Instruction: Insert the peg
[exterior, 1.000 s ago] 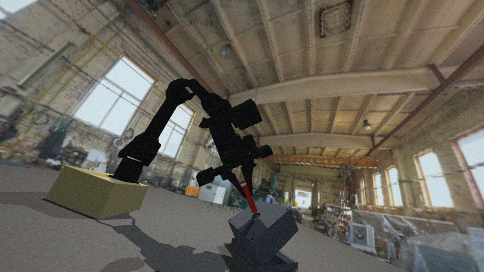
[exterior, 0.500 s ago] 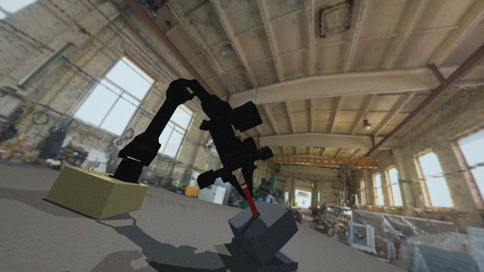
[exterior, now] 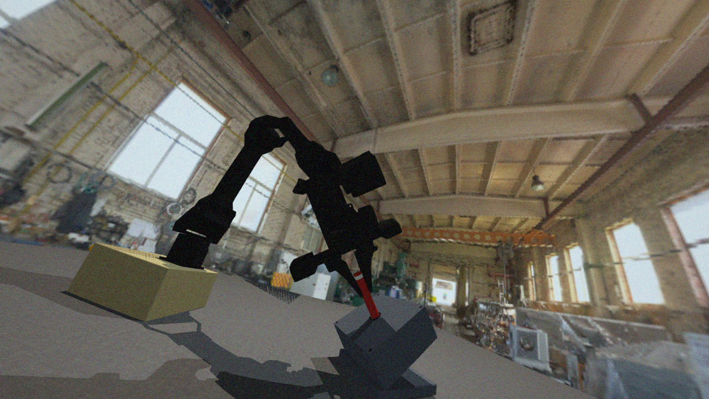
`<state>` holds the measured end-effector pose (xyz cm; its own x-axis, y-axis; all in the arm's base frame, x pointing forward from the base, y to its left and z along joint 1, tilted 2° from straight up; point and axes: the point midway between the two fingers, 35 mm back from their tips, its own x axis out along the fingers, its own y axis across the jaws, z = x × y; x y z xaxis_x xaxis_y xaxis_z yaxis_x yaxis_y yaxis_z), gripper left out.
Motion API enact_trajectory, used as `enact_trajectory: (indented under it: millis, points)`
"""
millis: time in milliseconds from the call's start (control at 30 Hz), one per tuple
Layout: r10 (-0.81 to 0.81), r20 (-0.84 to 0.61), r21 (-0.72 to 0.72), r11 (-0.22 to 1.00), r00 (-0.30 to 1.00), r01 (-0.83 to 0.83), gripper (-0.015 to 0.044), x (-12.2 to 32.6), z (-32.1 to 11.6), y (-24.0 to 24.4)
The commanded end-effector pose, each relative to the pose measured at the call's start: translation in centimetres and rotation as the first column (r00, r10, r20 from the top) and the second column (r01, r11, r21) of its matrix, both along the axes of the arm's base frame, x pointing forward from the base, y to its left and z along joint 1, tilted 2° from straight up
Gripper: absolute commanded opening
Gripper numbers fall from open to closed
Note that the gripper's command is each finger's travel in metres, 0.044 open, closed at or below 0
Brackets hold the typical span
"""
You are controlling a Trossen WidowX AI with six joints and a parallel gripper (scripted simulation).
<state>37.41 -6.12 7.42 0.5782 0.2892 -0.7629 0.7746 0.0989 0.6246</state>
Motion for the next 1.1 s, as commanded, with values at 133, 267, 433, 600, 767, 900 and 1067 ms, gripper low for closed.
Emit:
enact_trajectory:
  millis: [133, 267, 433, 600, 767, 900, 1067]
  points:
    - [-0.004, -0.006, 0.000, 1.000, 1.000, 0.004, 0.0000, 0.2, -0.4, 0.1]
    - [-0.004, -0.006, 0.000, 1.000, 1.000, 0.004, 0.0000, 0.4, -0.6, 0.2]
    - [-0.004, -0.006, 0.000, 1.000, 1.000, 0.004, 0.0000, 0.5, -0.7, 0.3]
    - [-0.004, -0.006, 0.000, 1.000, 1.000, 0.004, 0.0000, 0.7, -0.9, 0.3]
    - [-0.004, -0.006, 0.000, 1.000, 1.000, 0.004, 0.0000, 0.9, -1.1, 0.4]
    - [-0.004, -0.006, 0.000, 1.000, 1.000, 0.004, 0.0000, 1.0, -1.3, 0.5]
    - [-0.004, -0.005, 0.000, 1.000, 1.000, 0.004, 0.0000, 1.1, -1.5, 0.6]
